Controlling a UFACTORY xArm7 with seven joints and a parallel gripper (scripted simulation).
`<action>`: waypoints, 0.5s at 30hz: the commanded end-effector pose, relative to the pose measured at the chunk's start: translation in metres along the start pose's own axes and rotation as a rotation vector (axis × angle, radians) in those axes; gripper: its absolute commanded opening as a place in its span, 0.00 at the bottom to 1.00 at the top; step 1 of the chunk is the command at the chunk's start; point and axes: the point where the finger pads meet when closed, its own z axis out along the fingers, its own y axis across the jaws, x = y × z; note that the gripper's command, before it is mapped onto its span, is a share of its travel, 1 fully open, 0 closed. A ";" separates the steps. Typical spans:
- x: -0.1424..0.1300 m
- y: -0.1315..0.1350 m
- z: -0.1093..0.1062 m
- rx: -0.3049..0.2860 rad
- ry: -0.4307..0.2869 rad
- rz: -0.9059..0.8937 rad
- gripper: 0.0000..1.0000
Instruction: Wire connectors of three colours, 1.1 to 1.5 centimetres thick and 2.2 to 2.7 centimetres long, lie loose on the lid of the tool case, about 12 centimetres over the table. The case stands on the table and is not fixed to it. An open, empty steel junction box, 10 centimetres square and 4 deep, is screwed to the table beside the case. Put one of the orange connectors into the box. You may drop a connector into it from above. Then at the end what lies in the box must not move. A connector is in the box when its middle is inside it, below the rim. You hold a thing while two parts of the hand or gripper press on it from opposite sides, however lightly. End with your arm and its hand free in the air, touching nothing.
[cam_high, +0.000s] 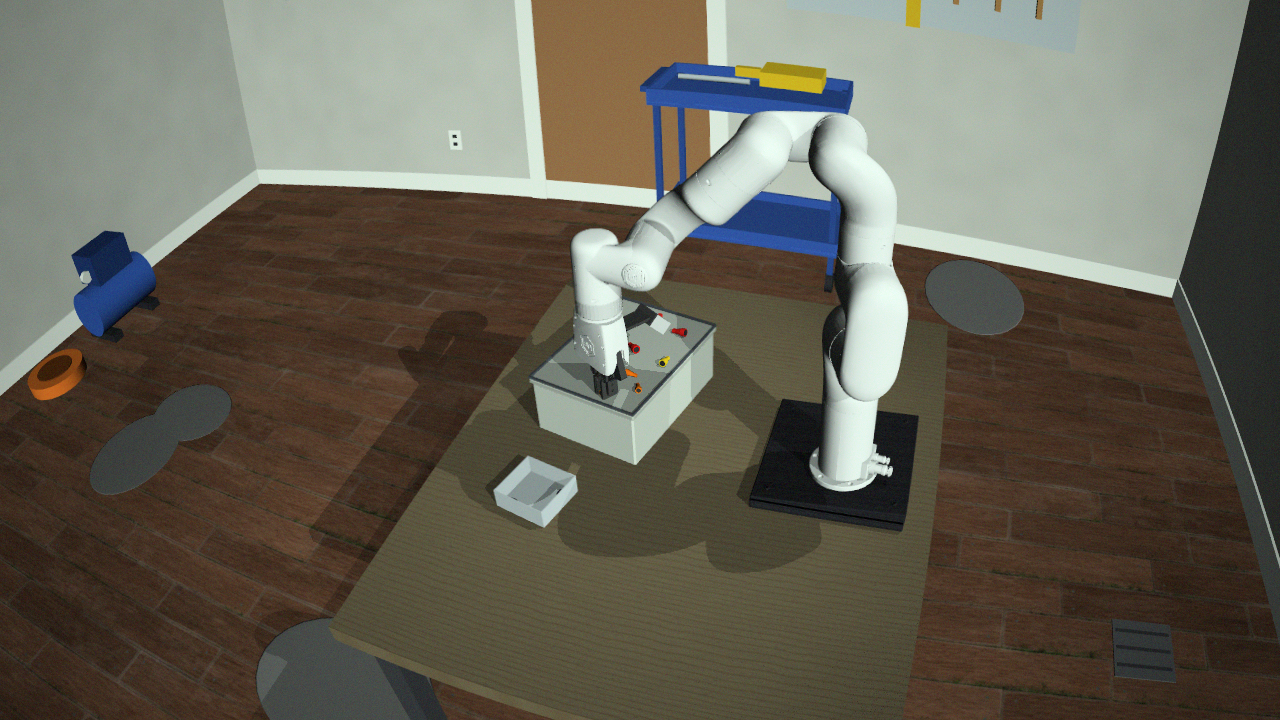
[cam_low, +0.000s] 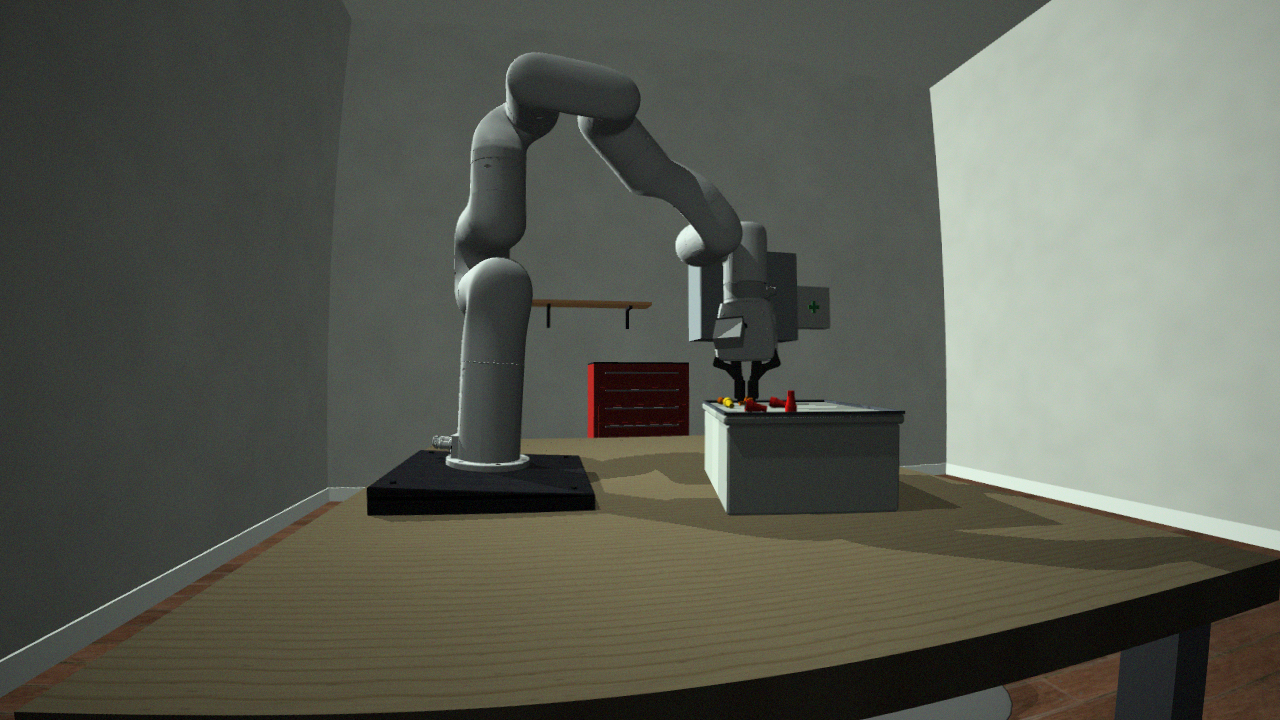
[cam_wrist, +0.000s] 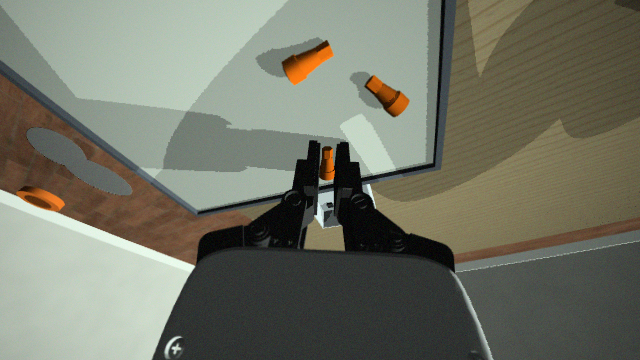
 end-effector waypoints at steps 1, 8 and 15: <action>-0.001 -0.001 -0.003 0.002 -0.002 0.000 0.02; -0.001 -0.001 -0.016 0.002 -0.002 0.000 0.02; -0.001 -0.001 -0.048 0.002 -0.002 0.000 0.02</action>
